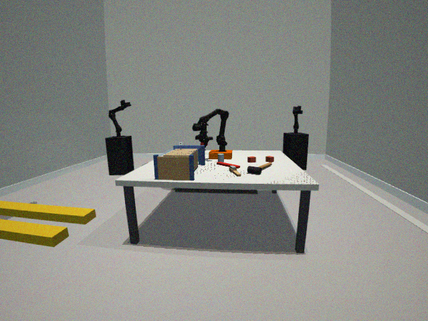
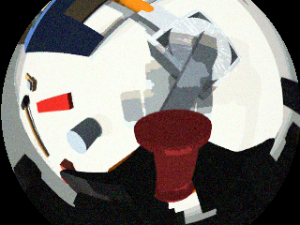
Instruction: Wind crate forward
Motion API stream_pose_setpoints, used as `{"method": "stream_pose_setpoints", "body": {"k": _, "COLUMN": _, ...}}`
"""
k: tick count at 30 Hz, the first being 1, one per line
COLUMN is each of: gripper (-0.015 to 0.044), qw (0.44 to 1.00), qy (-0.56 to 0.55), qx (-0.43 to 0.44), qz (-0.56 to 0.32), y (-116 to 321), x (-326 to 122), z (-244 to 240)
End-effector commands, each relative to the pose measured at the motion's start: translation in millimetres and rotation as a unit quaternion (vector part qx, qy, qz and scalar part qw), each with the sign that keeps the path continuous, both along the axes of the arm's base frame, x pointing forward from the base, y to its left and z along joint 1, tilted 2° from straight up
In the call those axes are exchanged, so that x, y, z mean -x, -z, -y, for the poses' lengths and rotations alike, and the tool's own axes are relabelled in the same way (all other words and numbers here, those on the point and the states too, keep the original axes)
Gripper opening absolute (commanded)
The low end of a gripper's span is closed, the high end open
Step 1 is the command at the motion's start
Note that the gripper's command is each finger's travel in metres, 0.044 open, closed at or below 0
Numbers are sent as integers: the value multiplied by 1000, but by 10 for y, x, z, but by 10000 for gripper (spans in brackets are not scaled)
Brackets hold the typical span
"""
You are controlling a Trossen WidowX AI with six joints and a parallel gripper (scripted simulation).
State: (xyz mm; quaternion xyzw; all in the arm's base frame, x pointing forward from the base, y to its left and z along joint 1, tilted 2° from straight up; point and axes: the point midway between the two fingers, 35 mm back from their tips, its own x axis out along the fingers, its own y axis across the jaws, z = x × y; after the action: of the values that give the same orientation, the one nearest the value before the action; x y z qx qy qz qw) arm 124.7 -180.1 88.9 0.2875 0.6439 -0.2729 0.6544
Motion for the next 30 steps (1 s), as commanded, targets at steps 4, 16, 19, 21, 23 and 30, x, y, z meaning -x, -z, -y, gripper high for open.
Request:
{"method": "stream_pose_setpoints", "body": {"k": 4, "gripper": 0, "qw": 1000, "qy": 9, "qx": 6, "qz": -18, "y": 10, "x": 203, "z": 67}}
{"method": "stream_pose_setpoints", "body": {"k": 16, "gripper": 0, "qw": 1000, "qy": 9, "qx": 7, "qz": -19, "y": 8, "x": 366, "z": 158}}
{"method": "stream_pose_setpoints", "body": {"k": 19, "gripper": 0, "qw": 1000, "qy": 9, "qx": 7, "qz": -19, "y": 7, "x": 401, "z": 183}}
{"method": "stream_pose_setpoints", "body": {"k": 21, "gripper": 0, "qw": 1000, "qy": 9, "qx": 7, "qz": -19, "y": 7, "x": 426, "z": 202}}
{"method": "stream_pose_setpoints", "body": {"k": 23, "gripper": 0, "qw": 1000, "qy": 9, "qx": 7, "qz": -19, "y": 6, "x": 450, "z": 222}}
{"method": "stream_pose_setpoints", "body": {"k": 30, "gripper": 0, "qw": 1000, "qy": 9, "qx": 8, "qz": -20, "y": 4, "x": 532, "z": 299}}
